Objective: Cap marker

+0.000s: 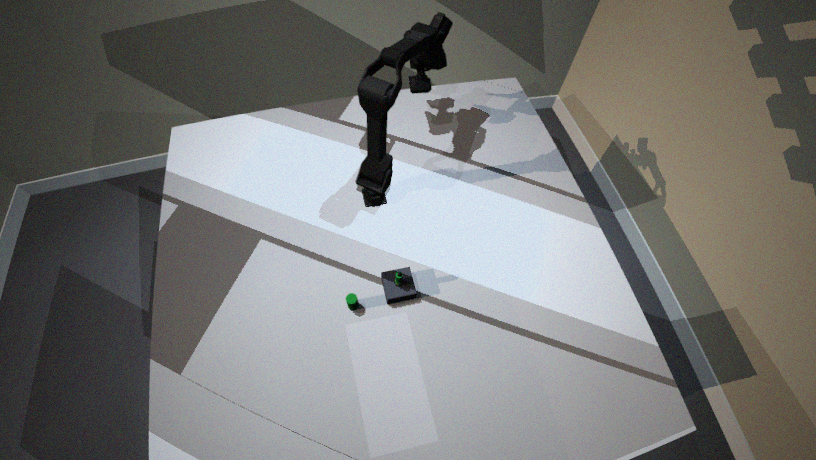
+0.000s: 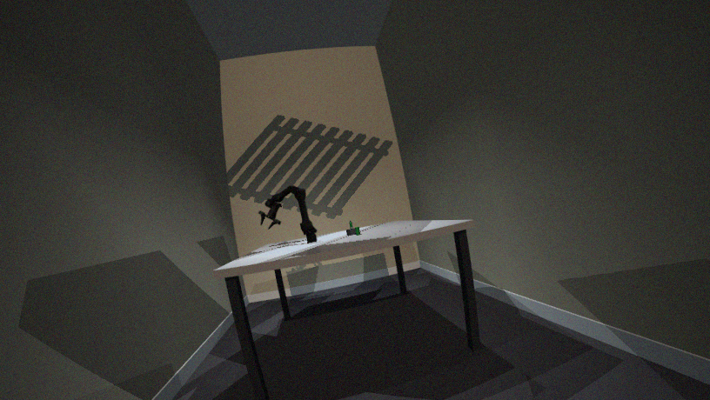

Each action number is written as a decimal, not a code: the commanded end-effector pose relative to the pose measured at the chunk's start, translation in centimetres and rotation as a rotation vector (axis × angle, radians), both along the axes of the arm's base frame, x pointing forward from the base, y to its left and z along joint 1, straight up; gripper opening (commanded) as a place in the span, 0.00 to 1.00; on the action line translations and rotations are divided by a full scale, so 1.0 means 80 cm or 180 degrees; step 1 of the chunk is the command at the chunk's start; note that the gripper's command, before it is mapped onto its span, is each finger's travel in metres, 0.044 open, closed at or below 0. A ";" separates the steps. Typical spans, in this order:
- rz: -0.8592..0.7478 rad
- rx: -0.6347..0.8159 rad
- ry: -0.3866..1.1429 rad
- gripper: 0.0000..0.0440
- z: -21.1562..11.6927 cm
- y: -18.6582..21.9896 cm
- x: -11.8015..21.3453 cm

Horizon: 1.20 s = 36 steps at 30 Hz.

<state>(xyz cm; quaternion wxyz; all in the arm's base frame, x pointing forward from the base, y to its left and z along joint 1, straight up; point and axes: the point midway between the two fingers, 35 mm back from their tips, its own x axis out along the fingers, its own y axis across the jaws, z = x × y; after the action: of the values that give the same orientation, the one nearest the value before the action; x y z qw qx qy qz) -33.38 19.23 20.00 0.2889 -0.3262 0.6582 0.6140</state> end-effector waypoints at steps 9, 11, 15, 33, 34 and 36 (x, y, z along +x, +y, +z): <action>-0.0312 0.0089 -0.0015 0.74 0.024 0.036 0.036; -0.0365 0.0099 -0.0019 0.74 0.027 0.042 0.042; -0.0471 0.0121 -0.0026 0.74 0.034 0.053 0.055; -0.0952 0.0207 -0.0065 0.75 0.059 0.097 0.117; -0.0979 0.0212 -0.0067 0.75 0.060 0.100 0.120; -0.1033 0.0220 -0.0073 0.75 0.063 0.104 0.128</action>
<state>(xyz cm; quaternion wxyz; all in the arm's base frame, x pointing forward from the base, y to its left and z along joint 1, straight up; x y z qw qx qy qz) -24.09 26.97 24.61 0.3931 -0.2215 0.6782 0.5801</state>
